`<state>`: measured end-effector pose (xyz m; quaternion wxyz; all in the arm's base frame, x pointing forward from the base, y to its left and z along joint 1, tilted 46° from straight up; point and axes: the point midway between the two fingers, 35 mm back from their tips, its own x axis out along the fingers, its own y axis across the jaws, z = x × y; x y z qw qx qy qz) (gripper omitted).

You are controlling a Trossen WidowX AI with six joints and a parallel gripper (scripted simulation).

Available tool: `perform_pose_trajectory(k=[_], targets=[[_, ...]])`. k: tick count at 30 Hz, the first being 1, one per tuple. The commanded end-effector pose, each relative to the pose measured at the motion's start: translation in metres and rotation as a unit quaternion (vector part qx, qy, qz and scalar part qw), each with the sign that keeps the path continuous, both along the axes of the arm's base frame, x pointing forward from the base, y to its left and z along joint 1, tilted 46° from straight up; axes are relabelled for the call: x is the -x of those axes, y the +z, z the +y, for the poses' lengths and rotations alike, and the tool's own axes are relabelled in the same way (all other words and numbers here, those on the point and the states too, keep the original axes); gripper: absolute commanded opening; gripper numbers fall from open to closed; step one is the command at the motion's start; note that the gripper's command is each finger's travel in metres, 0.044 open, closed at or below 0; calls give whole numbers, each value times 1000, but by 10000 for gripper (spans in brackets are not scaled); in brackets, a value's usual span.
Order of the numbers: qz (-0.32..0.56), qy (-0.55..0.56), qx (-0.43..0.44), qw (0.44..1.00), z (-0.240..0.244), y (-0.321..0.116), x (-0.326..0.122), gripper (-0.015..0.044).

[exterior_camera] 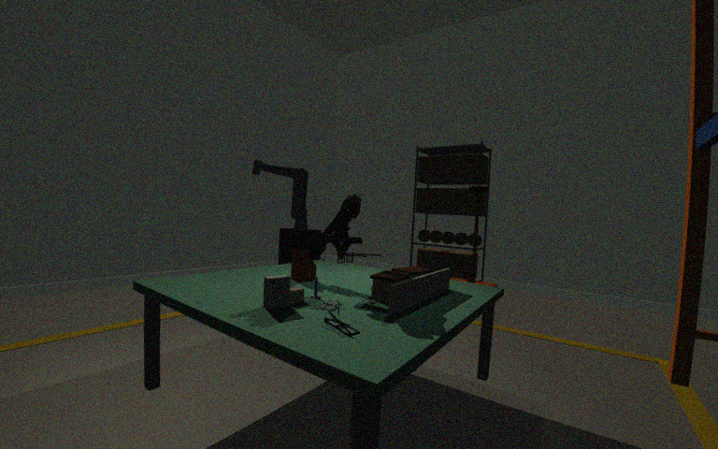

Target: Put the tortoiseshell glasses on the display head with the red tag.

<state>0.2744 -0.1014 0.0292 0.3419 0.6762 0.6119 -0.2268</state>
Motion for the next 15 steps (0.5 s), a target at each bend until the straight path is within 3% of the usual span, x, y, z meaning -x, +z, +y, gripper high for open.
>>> perform_pose_trajectory(k=[1, 15], targets=[[-3, 19, -1, 1000, -4, -12, -2, 0], [-1, 51, -14, 999, 2, -43, -1, 0]])
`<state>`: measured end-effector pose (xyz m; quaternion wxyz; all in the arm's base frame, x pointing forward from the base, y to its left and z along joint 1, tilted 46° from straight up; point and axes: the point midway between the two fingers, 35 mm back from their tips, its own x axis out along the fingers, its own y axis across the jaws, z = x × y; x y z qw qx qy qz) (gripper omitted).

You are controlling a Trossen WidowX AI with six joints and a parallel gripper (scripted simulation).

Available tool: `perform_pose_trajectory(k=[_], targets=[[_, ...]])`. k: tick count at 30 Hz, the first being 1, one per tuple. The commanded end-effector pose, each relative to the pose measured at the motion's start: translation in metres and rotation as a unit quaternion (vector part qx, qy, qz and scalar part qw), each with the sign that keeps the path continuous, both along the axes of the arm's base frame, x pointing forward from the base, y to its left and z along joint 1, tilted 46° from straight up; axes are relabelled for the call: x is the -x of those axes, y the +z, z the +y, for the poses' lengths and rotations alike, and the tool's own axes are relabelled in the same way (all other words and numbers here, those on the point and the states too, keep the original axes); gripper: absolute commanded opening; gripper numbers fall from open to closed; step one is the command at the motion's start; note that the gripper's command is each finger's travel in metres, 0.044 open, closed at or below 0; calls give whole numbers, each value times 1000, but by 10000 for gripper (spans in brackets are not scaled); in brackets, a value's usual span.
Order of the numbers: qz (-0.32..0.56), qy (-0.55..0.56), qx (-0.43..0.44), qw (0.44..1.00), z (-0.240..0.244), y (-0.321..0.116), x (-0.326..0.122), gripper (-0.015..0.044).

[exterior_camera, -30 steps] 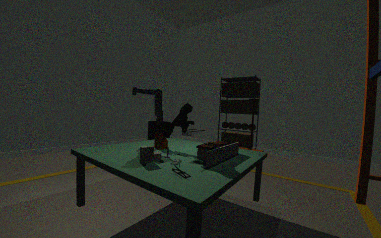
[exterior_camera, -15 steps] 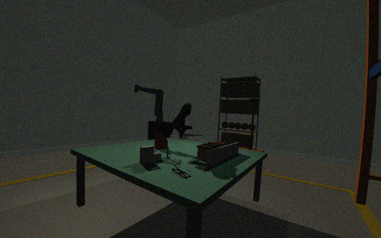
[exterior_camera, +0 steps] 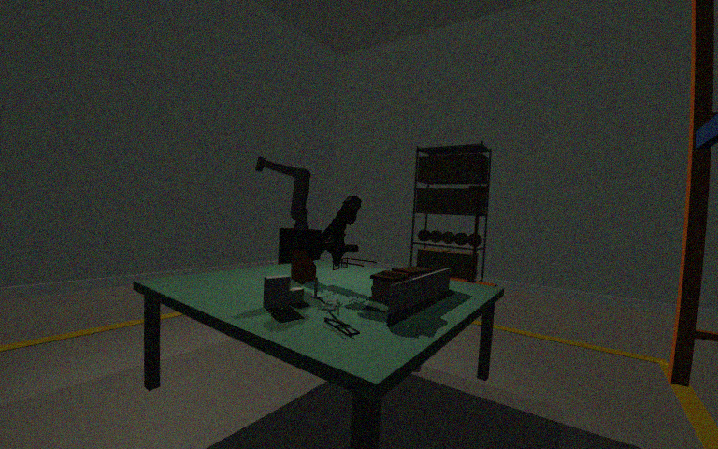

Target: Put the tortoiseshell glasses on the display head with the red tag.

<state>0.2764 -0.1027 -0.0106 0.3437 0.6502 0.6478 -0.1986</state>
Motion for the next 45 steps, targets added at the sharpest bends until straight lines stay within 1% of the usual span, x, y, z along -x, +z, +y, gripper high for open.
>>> perform_pose_trajectory(k=[1, 35, 45], targets=[[1, 1, 2, 1000, 4, -4, 0, 0], [0, 1, -7, 1000, 35, -37, -4, 0], [0, 1, -7, 1000, 38, -38, -11, 0]])
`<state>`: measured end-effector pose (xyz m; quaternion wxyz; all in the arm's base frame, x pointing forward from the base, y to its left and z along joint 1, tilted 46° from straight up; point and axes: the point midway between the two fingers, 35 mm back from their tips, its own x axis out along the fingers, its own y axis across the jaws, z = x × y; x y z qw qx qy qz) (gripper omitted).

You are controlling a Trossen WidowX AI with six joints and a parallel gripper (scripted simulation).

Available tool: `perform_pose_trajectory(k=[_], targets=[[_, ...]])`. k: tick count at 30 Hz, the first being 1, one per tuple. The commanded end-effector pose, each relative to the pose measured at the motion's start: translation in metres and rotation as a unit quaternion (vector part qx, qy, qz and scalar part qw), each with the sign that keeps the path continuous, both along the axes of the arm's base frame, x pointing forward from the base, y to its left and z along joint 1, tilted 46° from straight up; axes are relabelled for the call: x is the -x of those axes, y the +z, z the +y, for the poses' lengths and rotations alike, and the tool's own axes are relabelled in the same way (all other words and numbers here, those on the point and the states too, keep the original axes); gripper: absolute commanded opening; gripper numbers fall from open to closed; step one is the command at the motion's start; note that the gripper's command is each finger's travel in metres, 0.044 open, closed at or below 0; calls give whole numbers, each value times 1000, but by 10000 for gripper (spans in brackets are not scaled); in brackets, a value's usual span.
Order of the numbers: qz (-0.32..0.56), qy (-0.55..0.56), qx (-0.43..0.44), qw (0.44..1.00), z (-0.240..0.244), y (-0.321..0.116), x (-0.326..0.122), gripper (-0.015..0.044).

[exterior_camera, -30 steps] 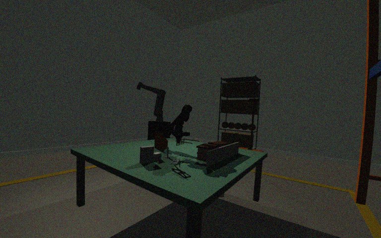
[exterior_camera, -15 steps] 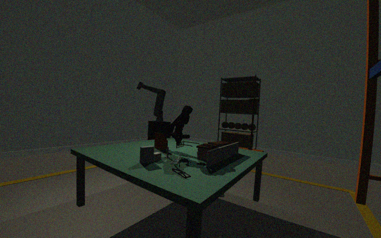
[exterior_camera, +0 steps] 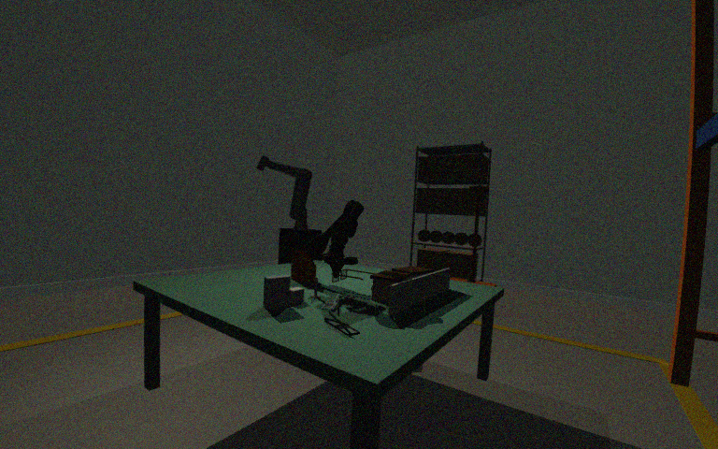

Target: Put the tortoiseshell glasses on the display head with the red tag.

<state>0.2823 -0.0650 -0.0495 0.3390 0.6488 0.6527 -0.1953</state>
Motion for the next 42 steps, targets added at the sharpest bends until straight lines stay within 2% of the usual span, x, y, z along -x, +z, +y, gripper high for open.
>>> perform_pose_trajectory(k=[1, 42], targets=[[-3, -3, -1, 1000, 0, 1, -6, 0], [-7, -7, 2, 1000, 5, 11, -56, 0]])
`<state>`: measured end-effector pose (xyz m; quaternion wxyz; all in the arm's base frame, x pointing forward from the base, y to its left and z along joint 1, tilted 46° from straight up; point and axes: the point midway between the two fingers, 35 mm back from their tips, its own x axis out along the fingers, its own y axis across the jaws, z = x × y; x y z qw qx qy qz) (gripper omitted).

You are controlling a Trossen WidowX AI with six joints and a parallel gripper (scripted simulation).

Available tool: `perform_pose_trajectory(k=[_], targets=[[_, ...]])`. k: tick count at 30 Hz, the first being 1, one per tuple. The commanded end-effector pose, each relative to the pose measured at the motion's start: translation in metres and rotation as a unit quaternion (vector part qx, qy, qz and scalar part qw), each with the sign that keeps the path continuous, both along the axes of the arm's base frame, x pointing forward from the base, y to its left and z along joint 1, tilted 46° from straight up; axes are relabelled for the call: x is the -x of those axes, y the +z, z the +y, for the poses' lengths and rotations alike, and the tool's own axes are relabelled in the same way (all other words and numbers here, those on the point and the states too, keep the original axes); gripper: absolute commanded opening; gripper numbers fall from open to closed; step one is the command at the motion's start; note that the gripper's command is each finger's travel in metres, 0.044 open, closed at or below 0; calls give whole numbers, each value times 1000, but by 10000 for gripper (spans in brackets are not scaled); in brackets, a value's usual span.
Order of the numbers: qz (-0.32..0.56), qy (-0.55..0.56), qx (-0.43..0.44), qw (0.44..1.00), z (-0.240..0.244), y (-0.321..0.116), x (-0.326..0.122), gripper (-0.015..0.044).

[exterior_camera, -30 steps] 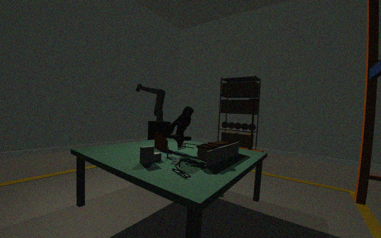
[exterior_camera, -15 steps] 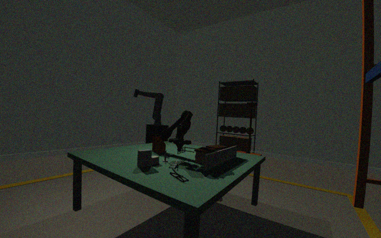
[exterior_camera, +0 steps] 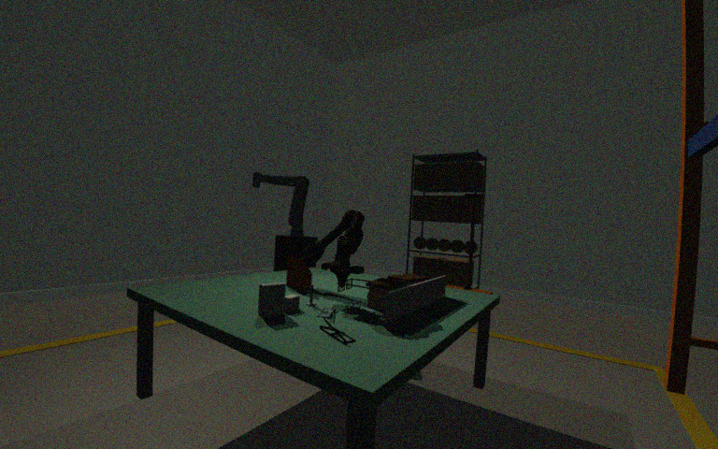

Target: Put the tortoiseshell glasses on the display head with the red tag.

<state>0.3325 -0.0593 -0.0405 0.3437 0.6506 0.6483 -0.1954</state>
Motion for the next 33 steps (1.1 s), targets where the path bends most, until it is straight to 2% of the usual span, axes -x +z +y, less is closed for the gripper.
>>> perform_pose_trajectory(k=[1, 33], targets=[[-2, -3, -1, 1000, -1, 3, -7, 0], [-3, -3, -3, 1000, 2, 11, -47, 0]])
